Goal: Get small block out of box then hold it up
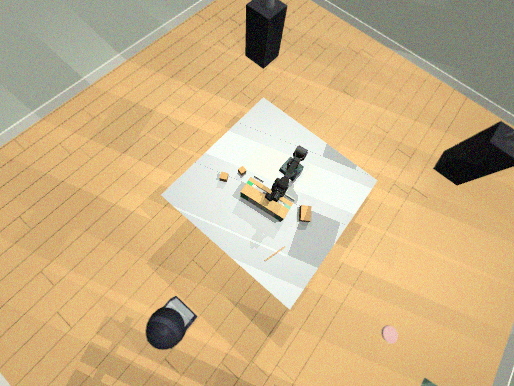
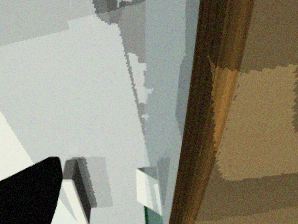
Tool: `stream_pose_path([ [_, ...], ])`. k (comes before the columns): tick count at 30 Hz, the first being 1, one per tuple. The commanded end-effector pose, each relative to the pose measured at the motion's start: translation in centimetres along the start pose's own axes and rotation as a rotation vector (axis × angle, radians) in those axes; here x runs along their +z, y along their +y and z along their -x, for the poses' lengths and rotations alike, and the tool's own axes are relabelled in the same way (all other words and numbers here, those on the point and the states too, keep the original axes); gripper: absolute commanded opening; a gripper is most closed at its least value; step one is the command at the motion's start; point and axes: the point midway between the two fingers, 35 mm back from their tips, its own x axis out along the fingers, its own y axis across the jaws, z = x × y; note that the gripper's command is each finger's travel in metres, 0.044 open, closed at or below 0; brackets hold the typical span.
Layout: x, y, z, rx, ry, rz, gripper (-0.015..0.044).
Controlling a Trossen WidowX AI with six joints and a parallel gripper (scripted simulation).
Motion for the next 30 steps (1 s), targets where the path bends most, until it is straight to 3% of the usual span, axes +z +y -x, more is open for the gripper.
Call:
stream_pose_path([
  [1, -1.0, 0.1, -0.4, 0.002, 0.007, 0.002, 0.0400],
  [30, -2.1, 0.2, -0.8, 0.002, 0.008, 0.002, 0.0400],
])
